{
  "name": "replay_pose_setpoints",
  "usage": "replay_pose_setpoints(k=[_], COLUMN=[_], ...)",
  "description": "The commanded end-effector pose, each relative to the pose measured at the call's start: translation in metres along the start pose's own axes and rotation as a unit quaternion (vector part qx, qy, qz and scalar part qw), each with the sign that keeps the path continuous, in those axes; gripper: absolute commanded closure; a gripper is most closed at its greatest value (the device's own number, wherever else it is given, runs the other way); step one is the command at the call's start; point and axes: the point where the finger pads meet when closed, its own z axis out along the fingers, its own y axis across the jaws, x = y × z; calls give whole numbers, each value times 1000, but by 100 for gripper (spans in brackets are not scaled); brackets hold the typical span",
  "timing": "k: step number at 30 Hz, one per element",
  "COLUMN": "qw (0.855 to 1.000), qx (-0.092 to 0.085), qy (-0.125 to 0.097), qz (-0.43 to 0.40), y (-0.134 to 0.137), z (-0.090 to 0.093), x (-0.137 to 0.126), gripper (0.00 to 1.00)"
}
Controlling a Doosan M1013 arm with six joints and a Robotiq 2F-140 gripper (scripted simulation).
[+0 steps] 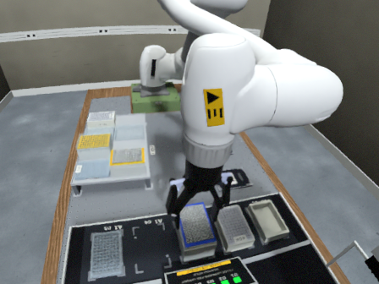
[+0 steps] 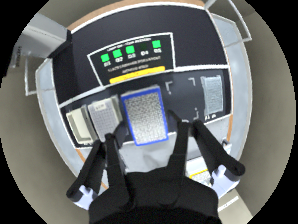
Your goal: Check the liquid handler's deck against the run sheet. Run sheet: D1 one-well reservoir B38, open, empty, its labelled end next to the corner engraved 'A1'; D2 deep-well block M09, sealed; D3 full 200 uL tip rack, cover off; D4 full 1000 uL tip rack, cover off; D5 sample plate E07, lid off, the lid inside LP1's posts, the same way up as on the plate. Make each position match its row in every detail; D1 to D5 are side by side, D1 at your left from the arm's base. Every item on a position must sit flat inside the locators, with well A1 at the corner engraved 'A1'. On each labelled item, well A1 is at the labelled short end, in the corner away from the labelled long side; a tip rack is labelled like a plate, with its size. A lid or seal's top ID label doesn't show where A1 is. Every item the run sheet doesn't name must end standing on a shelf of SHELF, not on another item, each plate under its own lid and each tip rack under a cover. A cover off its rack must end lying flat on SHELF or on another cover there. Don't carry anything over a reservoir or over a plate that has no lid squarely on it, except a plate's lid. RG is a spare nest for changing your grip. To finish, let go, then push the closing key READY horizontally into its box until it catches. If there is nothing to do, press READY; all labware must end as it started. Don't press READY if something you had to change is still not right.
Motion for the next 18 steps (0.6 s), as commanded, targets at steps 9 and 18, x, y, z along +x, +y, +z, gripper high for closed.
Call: replay_pose_setpoints(k=[9, 18], qw=[1000, 1000], qx=[2, 2], qy=[0, 0], qz=[0, 0], y=[-5, -5], z=[24, 36], x=[0, 0], gripper=[34, 34])
